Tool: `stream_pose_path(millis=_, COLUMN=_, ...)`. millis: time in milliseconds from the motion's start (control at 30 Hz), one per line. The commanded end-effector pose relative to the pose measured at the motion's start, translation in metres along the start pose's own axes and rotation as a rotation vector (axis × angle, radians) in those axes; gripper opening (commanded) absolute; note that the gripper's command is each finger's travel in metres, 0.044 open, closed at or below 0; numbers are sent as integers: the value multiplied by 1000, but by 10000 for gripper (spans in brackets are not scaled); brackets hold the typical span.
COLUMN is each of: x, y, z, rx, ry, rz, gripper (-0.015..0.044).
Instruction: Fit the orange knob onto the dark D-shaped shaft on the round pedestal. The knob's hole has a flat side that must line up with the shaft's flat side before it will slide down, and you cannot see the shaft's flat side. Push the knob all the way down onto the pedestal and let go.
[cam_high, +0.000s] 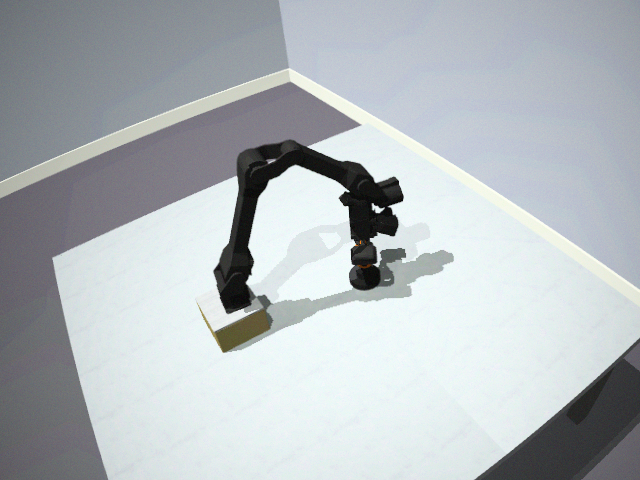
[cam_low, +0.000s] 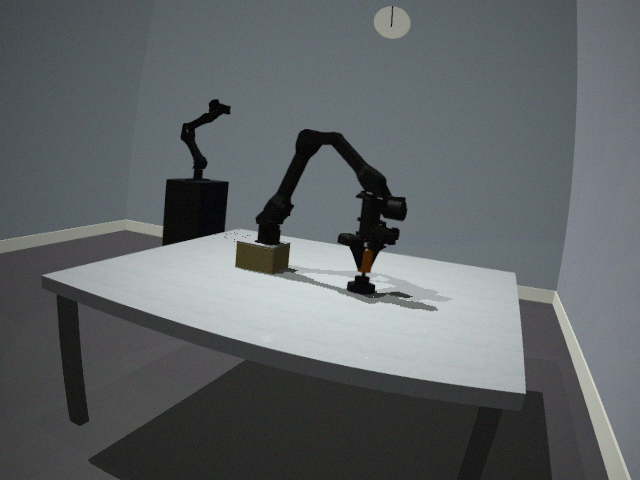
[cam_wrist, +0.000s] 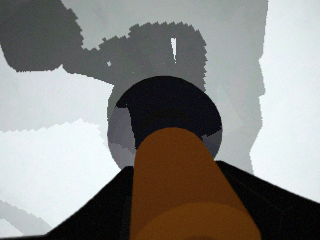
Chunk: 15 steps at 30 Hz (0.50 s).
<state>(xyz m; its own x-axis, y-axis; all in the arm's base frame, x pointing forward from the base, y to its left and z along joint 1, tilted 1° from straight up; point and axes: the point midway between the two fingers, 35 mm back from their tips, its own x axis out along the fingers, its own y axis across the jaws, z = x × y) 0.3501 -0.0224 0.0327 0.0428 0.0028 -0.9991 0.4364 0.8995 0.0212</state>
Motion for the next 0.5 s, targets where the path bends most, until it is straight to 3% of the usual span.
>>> stream_pose_path(millis=0, x=0, y=0, z=0, rx=9, ry=-2, rz=1, gripper=0)
stream_pose_path(millis=467, x=1, y=-2, z=-5, rx=9, ry=-2, rz=1, gripper=0)
